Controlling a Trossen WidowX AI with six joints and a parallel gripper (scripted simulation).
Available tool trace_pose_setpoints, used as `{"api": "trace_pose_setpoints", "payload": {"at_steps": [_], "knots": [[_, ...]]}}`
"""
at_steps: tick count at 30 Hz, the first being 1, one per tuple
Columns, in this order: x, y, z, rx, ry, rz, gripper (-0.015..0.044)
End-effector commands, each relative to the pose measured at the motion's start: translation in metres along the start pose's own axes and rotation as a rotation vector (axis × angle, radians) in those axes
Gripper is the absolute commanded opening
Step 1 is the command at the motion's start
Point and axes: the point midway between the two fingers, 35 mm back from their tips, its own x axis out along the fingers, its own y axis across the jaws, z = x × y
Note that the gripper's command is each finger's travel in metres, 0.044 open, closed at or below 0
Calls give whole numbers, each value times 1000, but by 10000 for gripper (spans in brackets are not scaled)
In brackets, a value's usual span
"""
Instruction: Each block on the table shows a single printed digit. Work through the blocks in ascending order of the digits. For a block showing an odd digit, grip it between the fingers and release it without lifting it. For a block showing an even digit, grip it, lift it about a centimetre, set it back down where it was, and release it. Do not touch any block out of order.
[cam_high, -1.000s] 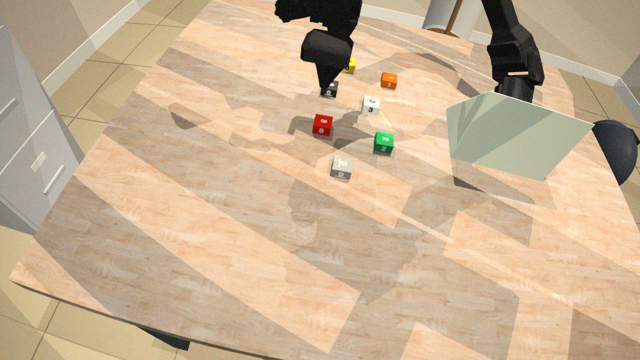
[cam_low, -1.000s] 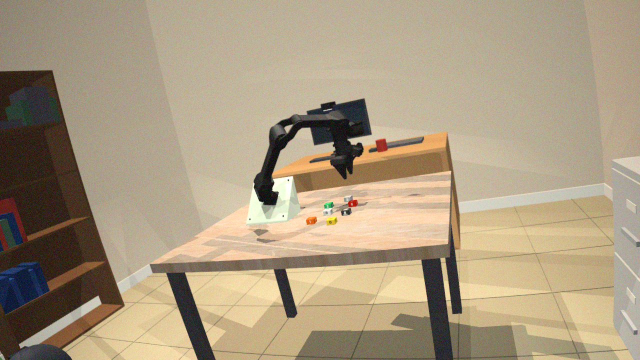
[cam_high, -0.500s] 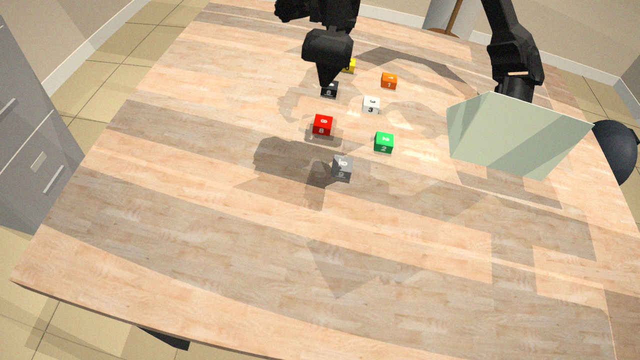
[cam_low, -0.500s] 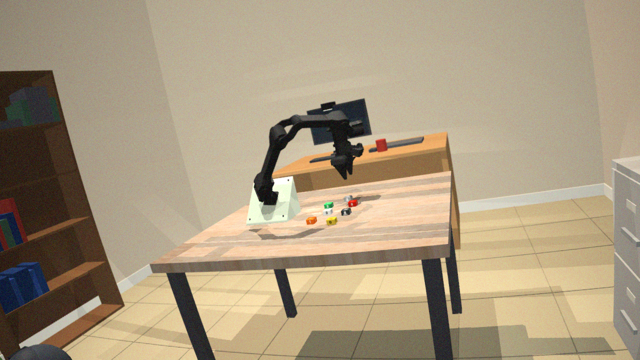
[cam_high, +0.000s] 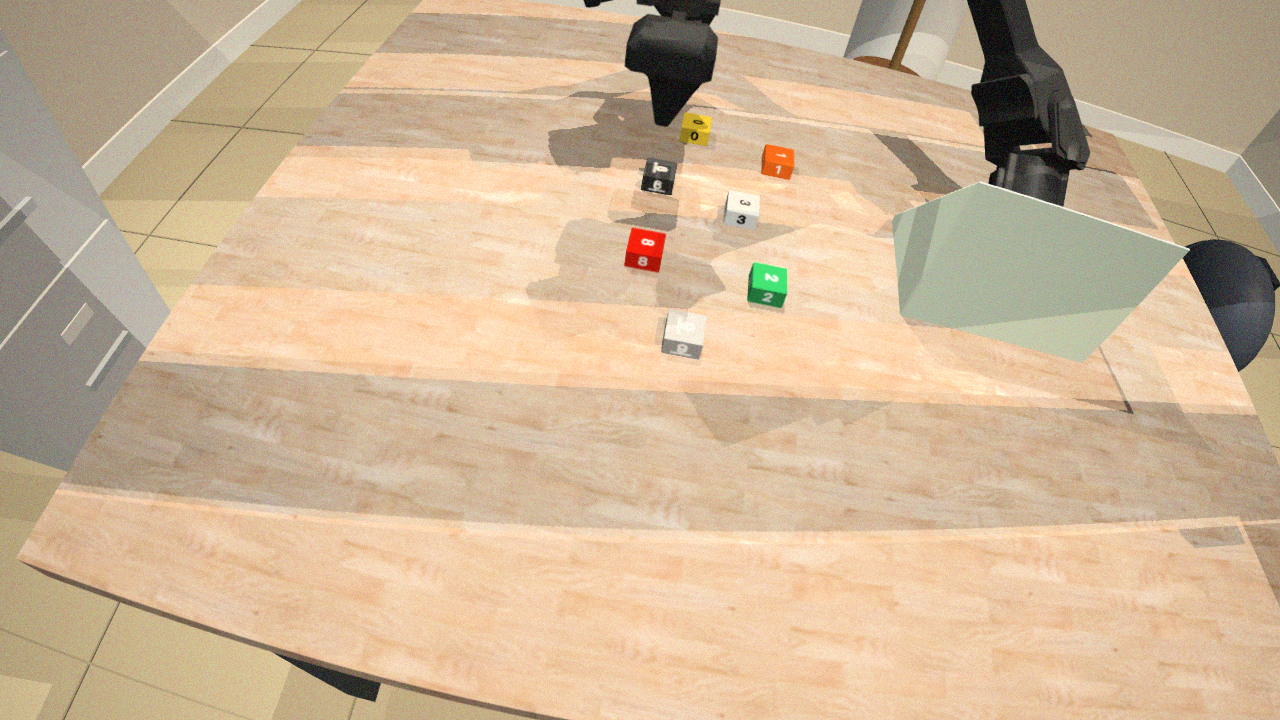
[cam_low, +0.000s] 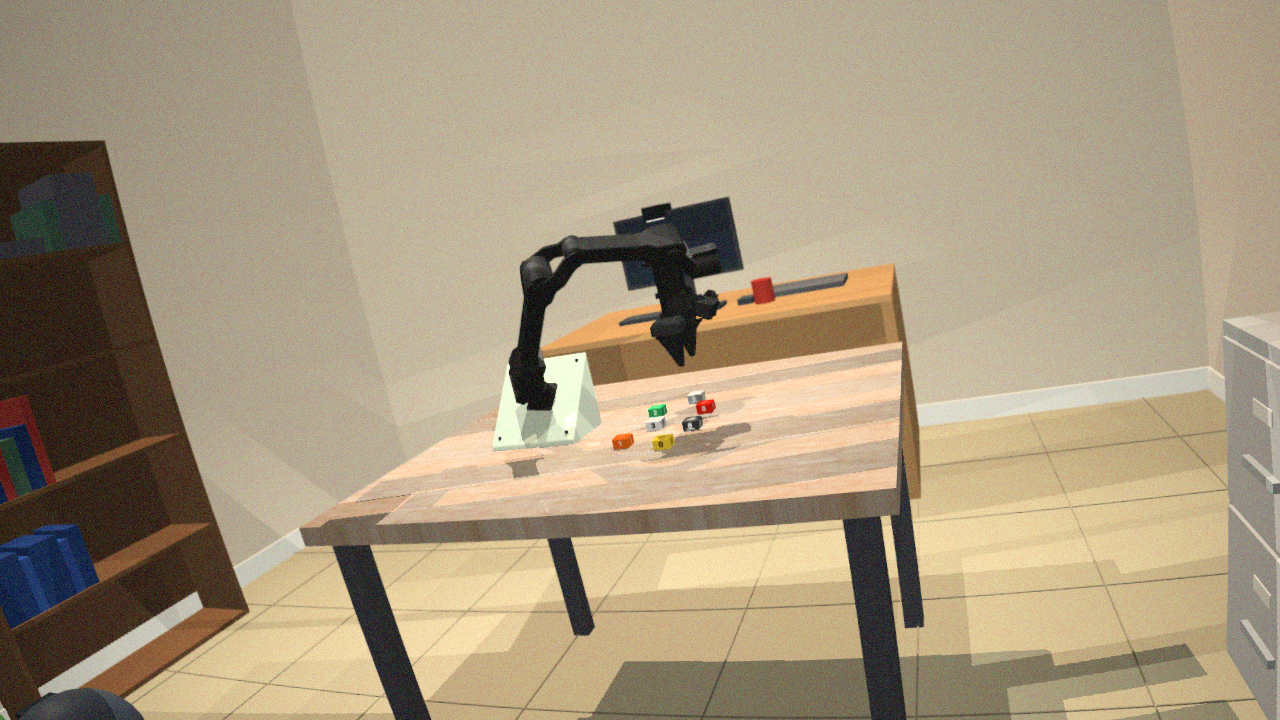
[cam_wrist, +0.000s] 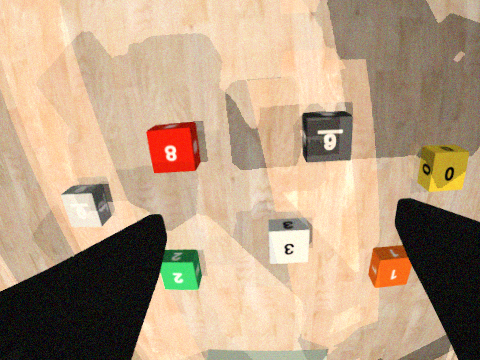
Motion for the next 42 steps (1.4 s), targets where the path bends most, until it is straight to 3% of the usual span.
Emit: {"api": "trace_pose_setpoints", "payload": {"at_steps": [1,25,27,33,42], "knots": [[2,-37,-4,10,3,-5,400],[2,-37,-4,10,3,-5,400],[2,-48,-5,10,3,-4,400],[1,-141,-24,9,4,-8,400],[2,-143,-25,10,4,-9,400]]}}
